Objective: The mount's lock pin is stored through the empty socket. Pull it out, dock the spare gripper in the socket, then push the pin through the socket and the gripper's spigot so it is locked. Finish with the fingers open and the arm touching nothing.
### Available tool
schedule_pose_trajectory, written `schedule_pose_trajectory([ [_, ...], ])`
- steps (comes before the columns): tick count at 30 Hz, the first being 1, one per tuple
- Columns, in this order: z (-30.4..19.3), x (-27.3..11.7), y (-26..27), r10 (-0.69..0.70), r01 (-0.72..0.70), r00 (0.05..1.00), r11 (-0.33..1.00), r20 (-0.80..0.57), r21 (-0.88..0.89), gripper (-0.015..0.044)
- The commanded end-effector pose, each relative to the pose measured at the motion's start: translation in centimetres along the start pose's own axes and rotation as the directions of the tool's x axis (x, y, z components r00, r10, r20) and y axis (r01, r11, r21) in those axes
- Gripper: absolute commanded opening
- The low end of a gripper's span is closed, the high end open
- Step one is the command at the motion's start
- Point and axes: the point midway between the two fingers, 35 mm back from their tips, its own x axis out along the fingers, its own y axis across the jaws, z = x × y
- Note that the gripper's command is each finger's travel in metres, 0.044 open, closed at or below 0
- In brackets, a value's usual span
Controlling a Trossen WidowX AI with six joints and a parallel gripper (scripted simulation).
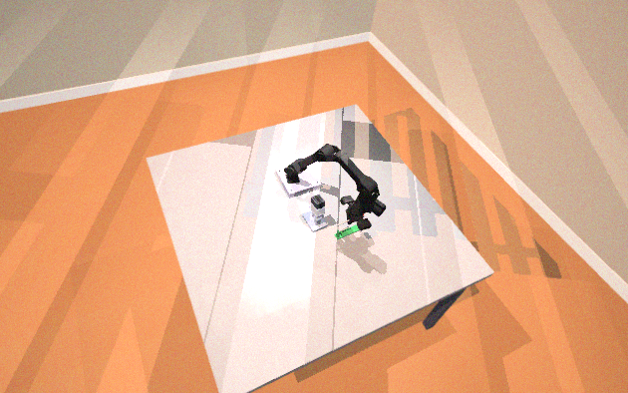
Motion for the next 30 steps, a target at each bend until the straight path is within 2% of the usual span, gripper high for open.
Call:
schedule_pose_trajectory([
  [1,0.0,0.0,0.0,0.0,0.0,1.0,1.0,0.0,0.0,0.0],
  [30,0.1,-1.8,7.0,0.011,-0.011,1.0,1.0,0.005,-0.012,0.0],
])
